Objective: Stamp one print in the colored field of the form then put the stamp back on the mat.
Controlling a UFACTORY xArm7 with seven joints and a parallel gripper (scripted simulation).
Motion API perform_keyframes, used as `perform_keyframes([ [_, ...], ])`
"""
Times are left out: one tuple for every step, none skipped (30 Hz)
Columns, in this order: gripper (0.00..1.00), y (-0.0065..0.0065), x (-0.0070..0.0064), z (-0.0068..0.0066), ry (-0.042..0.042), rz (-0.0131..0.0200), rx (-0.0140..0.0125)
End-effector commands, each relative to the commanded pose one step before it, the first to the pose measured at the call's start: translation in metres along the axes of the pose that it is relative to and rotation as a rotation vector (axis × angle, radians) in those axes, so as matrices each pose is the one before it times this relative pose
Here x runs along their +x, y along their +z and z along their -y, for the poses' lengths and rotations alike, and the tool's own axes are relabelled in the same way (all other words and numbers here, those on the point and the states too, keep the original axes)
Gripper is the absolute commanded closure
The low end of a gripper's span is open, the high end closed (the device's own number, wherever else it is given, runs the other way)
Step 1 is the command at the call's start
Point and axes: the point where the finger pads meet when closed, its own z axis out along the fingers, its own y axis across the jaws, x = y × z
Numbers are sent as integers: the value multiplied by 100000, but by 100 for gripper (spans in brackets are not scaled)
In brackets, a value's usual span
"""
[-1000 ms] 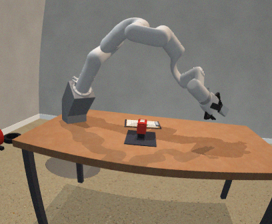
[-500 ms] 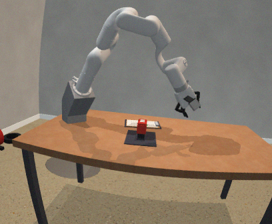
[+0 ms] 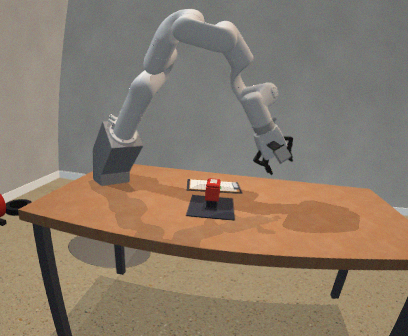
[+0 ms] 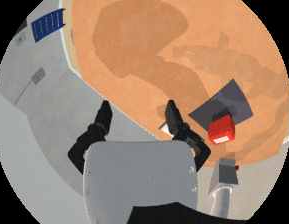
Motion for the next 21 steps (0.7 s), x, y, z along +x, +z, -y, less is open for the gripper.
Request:
perform_keyframes([
  [0,-119,60,185,69,-738,662],
  [0,-400,-360,-679,1505,-355,-1944],
  [0,0,0,0,0,0,0],
  [0,0,0,0,0,0,0],
  [0,0,0,0,0,0,0],
  [0,0,0,0,0,0,0],
  [0,0,0,0,0,0,0],
  [0,0,0,0,0,0,0],
  [0,0,0,0,0,0,0],
  [0,0,0,0,0,0,0],
  [0,0,0,0,0,0,0],
  [0,0,0,0,0,0,0],
  [0,0,0,0,0,0,0],
  [0,0,0,0,0,0,0],
  [0,0,0,0,0,0,0],
  [0,0,0,0,0,0,0],
  [0,0,0,0,0,0,0],
  [0,0,0,0,0,0,0],
  [0,0,0,0,0,0,0],
  [0,-363,-329,-688,1273,-580,-1958],
  [0,0,0,0,0,0,0],
])
